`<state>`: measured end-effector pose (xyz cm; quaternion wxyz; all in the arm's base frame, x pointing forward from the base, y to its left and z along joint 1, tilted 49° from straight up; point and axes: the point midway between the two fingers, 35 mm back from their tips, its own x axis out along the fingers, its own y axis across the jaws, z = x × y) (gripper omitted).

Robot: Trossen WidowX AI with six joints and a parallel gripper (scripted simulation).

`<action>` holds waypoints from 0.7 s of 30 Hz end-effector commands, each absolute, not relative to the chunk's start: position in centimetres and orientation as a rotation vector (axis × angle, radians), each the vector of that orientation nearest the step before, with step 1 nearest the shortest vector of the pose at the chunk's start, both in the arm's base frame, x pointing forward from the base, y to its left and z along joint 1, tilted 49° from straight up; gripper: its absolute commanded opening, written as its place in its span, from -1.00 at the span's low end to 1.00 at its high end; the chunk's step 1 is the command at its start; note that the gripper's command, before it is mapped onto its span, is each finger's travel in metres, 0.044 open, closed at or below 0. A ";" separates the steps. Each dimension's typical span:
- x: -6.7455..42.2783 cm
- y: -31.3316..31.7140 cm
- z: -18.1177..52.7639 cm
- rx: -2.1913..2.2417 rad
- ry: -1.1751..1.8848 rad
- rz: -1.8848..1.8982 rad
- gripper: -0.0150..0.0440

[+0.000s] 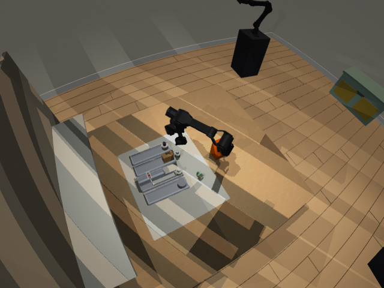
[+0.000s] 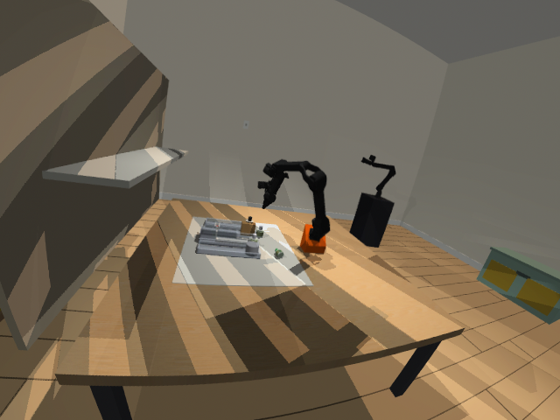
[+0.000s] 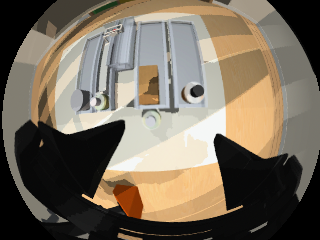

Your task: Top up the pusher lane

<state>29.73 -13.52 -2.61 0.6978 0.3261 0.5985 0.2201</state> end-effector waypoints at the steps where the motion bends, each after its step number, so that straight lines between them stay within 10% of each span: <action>1: 30.1 -7.7 -4.3 0.547 1.482 0.755 1.00; 21: 29.0 -4.0 -7.0 0.515 1.504 0.805 1.00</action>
